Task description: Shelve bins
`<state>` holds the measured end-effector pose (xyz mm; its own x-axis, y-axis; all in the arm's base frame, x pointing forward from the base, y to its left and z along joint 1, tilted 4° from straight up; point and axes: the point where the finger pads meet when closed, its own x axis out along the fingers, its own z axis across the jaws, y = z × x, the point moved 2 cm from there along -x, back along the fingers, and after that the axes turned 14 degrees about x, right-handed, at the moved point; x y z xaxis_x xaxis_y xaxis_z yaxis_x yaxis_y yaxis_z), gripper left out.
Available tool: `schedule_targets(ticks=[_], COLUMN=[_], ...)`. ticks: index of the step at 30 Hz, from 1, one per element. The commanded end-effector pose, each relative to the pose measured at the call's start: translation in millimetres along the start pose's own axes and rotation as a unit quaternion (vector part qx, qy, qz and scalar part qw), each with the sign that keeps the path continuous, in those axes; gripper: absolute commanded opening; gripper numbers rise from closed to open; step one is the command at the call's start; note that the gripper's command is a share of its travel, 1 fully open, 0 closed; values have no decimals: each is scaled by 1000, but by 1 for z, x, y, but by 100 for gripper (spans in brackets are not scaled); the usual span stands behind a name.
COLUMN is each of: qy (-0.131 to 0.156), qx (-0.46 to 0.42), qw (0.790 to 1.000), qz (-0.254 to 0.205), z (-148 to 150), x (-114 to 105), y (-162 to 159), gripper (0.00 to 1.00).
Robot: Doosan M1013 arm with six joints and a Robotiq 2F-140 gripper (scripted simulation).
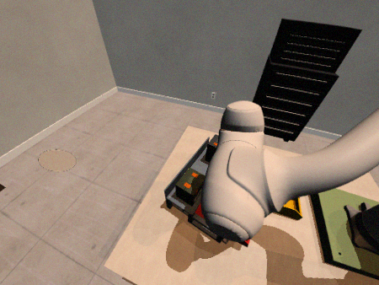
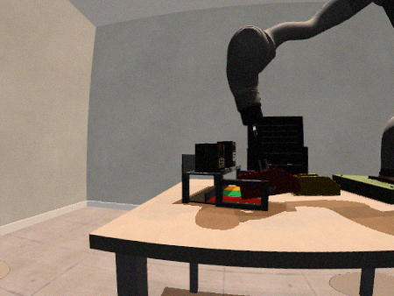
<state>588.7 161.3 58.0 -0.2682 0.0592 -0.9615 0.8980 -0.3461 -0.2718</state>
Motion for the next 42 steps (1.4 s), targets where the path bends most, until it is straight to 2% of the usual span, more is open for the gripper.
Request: schedule_targets(ticks=[1,42], qy=[0,0], qx=[0,0], qw=[1000,1000], qz=[0,0], z=[0,-1], x=[1,12], y=[0,3], gripper=[10,10])
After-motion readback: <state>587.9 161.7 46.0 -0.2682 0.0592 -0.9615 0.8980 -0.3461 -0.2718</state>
